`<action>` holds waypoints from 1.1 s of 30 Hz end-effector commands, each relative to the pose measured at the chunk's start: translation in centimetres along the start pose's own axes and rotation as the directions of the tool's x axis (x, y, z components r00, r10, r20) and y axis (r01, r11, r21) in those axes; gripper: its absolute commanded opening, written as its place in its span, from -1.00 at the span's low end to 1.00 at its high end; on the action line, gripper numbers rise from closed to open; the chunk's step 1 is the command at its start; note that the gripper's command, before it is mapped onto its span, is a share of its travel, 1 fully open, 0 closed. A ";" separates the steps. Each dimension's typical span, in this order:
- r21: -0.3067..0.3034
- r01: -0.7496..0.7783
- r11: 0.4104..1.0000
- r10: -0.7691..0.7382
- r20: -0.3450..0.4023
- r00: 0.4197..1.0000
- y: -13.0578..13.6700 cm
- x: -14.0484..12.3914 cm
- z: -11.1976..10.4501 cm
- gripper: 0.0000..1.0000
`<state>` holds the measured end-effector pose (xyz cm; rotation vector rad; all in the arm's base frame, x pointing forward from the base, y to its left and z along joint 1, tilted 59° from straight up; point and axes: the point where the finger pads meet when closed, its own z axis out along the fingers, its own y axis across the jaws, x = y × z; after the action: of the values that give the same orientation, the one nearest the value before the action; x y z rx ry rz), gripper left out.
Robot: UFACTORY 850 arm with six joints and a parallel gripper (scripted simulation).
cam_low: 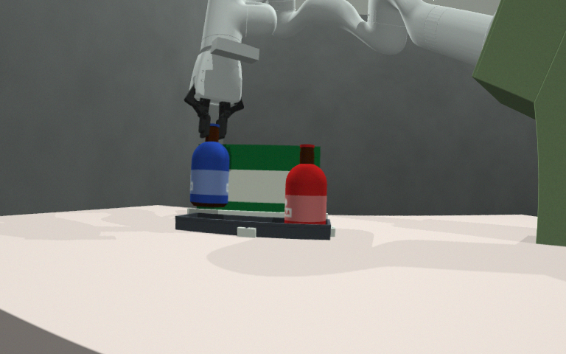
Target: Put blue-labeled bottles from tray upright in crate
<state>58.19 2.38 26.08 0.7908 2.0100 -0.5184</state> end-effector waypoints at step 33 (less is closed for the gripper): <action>-0.001 0.000 1.000 0.000 0.000 1.000 0.0 0.0 -3.8 -1.00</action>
<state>56.31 4.37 27.73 0.7907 2.0100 -0.5184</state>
